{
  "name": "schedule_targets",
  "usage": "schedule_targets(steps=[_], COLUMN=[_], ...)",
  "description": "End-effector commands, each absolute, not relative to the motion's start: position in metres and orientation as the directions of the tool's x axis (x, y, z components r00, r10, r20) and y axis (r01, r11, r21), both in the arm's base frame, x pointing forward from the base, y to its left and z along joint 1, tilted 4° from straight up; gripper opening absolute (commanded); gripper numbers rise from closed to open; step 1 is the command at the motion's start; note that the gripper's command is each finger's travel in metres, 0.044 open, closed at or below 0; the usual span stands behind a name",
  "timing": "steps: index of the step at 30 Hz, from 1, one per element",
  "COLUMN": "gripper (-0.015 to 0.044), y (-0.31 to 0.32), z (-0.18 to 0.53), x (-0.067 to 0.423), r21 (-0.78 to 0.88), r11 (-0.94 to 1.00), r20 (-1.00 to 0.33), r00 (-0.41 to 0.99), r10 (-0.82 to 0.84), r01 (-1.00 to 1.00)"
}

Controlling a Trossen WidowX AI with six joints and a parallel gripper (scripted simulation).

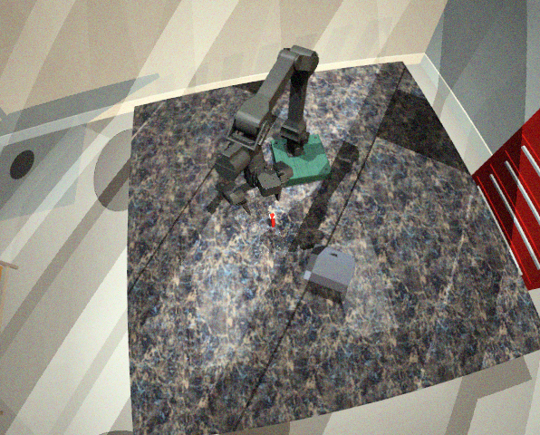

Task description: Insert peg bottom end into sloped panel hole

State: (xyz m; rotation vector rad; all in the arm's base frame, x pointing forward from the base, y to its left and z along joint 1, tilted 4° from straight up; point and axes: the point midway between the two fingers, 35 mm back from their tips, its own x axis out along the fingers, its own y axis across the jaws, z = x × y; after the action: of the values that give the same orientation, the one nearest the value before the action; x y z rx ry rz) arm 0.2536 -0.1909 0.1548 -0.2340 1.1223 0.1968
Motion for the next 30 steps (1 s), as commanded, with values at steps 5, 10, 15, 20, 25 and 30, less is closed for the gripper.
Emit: schedule_targets(steps=[5,10,15,20,25,30], gripper=[0.0440,0.0440,0.0440,0.0440,0.0440,0.0440], y=[-0.182,-0.176,-0.169,-0.165,-0.165,-0.165], z=[0.124,0.106,0.091,0.083,0.082,0.076], x=[0.258,0.258,0.258,0.256,0.256,0.256], r21=[0.017,0.047,0.053,0.047,0.047,0.047], r11=[0.985,0.993,0.997,0.999,0.999,0.999], r20=[-0.967,-0.988,-0.998,-0.999,-0.999,-0.999], r00=[0.249,0.142,0.034,-0.020,-0.020,-0.020], r10=[0.061,0.062,0.055,0.047,0.047,0.047], r01=[-0.174,-0.111,-0.048,-0.019,-0.019,-0.019])
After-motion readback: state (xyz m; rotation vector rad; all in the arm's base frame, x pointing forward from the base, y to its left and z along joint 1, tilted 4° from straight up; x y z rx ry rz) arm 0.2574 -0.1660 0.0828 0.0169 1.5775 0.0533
